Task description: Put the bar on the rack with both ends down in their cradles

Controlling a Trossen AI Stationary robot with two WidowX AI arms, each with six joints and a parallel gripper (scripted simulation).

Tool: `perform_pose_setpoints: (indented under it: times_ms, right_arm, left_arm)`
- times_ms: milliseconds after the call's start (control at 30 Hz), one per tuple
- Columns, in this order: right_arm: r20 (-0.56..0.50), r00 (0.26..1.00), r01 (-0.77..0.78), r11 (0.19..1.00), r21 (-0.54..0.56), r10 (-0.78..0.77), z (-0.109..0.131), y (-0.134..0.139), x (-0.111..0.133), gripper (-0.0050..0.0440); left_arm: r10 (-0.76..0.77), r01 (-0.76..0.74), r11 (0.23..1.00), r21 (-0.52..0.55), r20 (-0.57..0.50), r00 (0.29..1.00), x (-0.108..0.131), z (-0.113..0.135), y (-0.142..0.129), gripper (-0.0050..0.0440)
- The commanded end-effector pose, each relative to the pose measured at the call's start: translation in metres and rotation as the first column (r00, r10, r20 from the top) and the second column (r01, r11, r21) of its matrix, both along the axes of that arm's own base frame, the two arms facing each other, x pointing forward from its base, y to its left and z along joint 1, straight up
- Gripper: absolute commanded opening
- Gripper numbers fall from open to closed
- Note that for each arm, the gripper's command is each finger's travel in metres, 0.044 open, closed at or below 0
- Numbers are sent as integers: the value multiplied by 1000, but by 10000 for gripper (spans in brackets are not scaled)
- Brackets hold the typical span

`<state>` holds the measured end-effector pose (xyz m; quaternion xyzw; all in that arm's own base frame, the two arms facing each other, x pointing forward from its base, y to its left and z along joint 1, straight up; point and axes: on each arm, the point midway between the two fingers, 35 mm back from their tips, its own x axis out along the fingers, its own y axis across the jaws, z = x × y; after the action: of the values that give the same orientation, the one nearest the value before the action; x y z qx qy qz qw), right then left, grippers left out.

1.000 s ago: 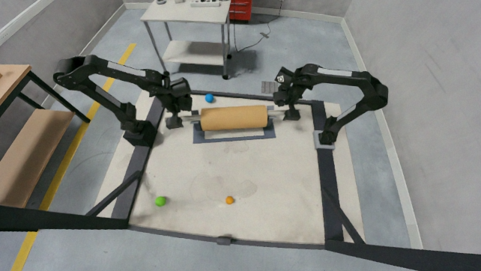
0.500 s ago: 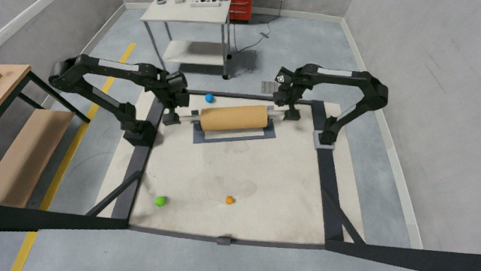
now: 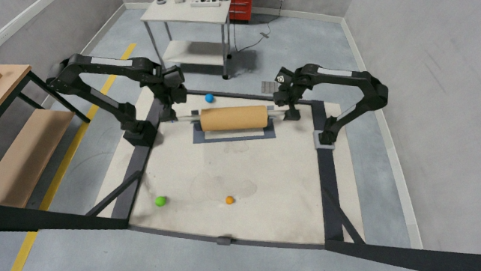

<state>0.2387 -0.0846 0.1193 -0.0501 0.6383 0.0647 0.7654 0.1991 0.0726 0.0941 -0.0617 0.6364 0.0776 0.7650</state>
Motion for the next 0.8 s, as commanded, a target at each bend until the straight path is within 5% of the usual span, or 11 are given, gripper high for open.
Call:
perform_pose_setpoints:
  times_ms: [0,767]
  right_arm:
    - [36,999,1,1000,-14,-1,19,-3,2,440]
    - [32,999,1,1000,-12,0,67,-4,-8,440]
  left_arm:
    - [-3,3,1000,4,17,1000,3,7,1,440]
    - [-3,3,1000,2,13,1000,2,6,1,440]
